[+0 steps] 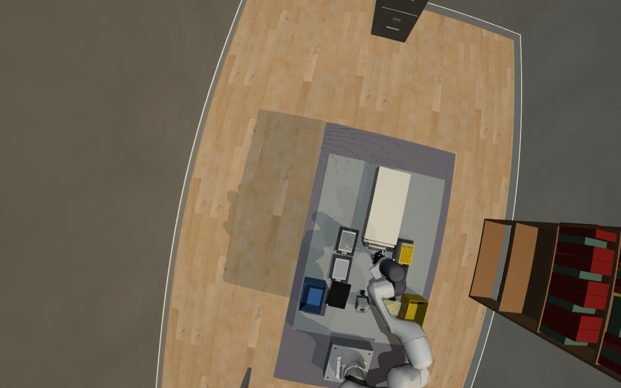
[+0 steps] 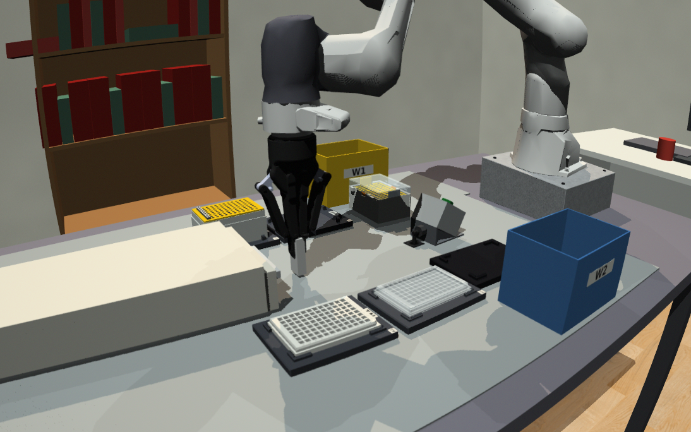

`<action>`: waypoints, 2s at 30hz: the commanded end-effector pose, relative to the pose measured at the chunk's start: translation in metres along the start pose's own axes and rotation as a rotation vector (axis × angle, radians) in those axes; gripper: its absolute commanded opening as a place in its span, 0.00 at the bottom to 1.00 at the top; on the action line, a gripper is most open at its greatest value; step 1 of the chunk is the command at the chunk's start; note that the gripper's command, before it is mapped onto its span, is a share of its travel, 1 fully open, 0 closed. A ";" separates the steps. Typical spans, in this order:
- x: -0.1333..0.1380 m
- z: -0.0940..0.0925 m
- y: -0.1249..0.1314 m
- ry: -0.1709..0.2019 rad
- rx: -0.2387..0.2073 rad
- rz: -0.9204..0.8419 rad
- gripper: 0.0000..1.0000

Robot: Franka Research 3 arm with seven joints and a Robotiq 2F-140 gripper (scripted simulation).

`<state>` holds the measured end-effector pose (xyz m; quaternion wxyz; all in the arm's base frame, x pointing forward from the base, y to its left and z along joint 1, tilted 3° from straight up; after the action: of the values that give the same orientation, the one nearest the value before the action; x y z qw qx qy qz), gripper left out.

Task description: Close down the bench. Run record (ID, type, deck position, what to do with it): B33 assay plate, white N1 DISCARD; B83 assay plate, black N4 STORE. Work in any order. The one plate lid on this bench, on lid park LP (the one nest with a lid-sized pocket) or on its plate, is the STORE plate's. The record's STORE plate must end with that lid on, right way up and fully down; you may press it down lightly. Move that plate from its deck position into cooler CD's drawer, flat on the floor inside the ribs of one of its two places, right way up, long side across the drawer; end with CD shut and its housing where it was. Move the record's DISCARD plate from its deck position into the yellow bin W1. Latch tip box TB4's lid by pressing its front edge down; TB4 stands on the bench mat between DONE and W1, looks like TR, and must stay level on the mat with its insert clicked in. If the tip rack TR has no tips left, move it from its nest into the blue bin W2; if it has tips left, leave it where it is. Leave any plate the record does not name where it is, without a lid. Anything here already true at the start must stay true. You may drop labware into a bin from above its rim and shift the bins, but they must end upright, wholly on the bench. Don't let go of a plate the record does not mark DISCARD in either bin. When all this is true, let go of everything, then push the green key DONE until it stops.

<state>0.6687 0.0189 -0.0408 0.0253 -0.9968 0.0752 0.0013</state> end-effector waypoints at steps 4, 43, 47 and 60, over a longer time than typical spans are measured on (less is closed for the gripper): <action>-0.005 -0.001 0.002 0.011 0.002 0.011 0.00; -0.013 -0.001 0.004 0.011 0.002 0.011 0.00; -0.013 -0.001 0.004 0.011 0.002 0.011 0.00; -0.013 -0.004 0.004 0.011 0.002 0.011 0.00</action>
<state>0.6543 0.0191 -0.0393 0.0260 -0.9966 0.0783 -0.0026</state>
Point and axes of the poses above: the point where the finger pads meet when closed, its own z axis out along the fingers, its own x axis across the jaws, y = z × x, the point moved 1 cm from there along -z, back along the fingers, and after that the axes turned 9 degrees about z, right-handed, at the moved point
